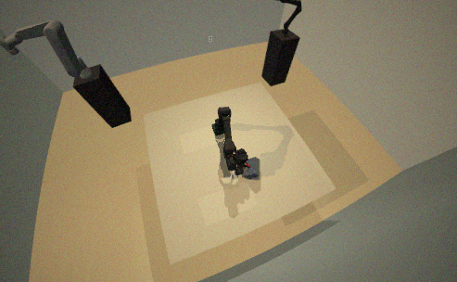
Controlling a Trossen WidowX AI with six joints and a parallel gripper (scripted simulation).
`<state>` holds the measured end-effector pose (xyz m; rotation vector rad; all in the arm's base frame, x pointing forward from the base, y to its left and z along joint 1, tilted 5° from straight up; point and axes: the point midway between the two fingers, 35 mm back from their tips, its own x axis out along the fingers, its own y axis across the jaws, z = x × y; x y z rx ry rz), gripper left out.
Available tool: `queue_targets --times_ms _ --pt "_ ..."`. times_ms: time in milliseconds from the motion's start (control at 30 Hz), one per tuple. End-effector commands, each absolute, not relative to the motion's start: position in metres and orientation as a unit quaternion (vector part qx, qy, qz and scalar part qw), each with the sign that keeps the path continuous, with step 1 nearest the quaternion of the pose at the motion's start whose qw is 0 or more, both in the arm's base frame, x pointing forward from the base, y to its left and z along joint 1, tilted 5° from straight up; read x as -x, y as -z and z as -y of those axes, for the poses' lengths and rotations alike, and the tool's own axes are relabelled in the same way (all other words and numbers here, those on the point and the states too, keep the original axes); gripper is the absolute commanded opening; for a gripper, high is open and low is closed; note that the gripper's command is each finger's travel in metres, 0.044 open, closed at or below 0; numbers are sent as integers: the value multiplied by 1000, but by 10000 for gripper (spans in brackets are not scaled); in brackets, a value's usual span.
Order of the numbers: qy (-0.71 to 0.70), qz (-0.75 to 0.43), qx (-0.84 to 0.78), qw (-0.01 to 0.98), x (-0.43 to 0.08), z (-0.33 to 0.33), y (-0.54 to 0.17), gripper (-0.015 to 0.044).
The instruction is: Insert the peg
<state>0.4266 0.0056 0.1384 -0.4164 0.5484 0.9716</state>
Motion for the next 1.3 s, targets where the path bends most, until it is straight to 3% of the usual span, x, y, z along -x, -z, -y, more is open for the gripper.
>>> queue_targets --times_ms 0,467,1033,1267 --pt "-459 -260 194 827 -427 -8 -135 0" --pt "-459 -258 196 827 -427 -7 -137 0" --pt "-459 -259 196 827 -426 -4 -139 440" --pt "-459 -261 197 826 -421 6 -147 440"
